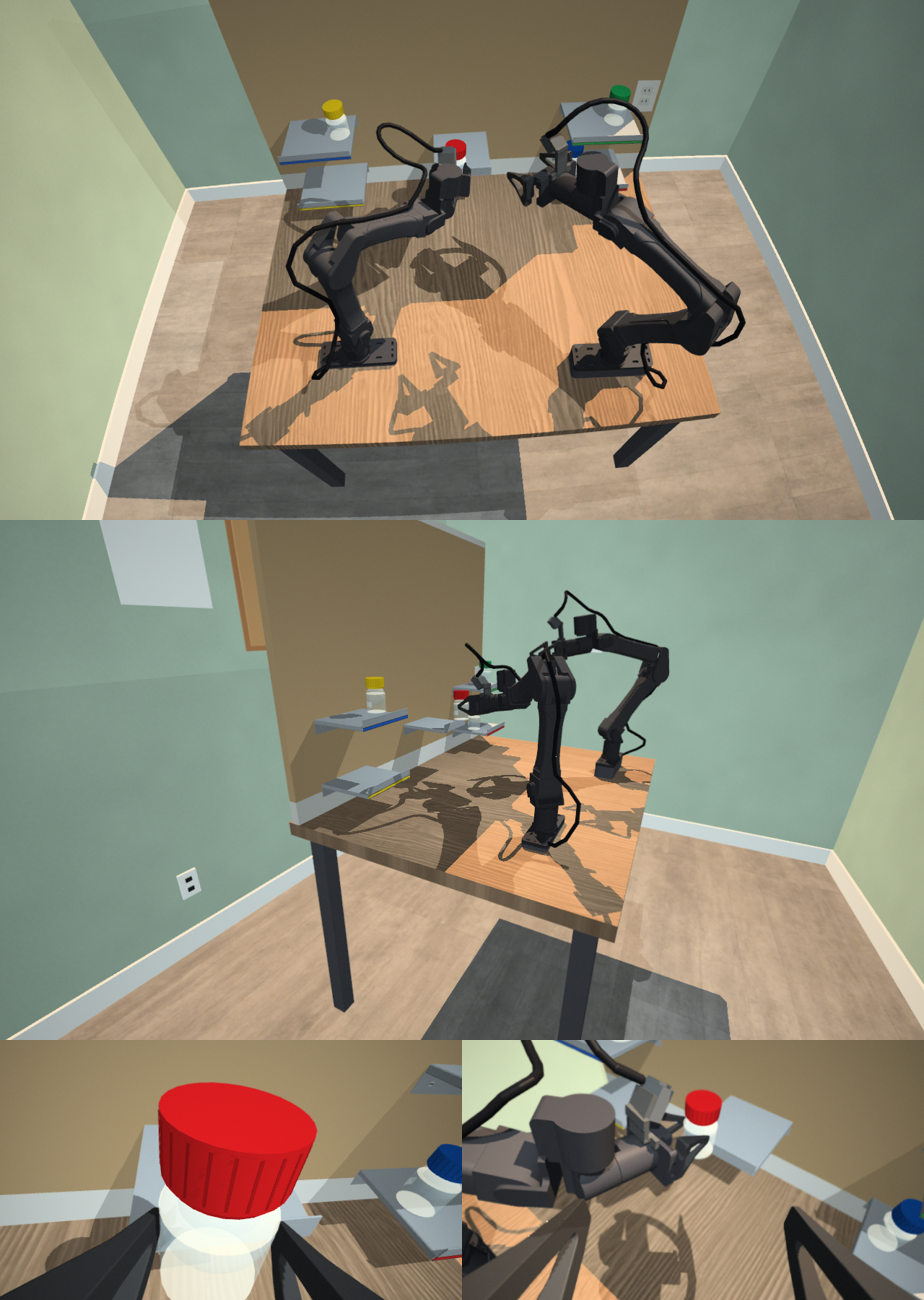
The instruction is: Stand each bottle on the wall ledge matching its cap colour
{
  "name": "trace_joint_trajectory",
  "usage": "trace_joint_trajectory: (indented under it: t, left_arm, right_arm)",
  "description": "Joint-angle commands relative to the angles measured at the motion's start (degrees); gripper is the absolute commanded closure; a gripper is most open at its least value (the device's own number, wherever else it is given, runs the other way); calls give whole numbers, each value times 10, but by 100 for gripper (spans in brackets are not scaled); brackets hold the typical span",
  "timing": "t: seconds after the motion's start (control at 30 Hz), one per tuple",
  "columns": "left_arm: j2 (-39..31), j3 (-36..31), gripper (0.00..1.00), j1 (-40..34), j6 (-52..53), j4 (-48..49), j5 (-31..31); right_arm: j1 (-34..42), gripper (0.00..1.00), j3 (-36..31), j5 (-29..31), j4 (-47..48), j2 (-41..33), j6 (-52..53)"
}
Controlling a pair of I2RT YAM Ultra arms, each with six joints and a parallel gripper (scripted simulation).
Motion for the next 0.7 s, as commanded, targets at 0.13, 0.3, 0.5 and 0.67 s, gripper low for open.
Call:
trace_joint_trajectory:
  t: [0.13,0.3,0.5,0.67]
  left_arm:
    - [-39,-22,51,29,25,59,76]
    - [-32,-27,51,31,19,73,70]
    - [-30,-26,51,31,19,65,71]
    - [-30,-26,51,31,19,65,71]
  right_arm:
    - [-5,0,2,-3,-6,-13,2]
    - [-5,0,2,-3,-6,-13,2]
    - [-5,0,2,-3,-6,-13,2]
    - [-5,0,2,-3,-6,-13,2]
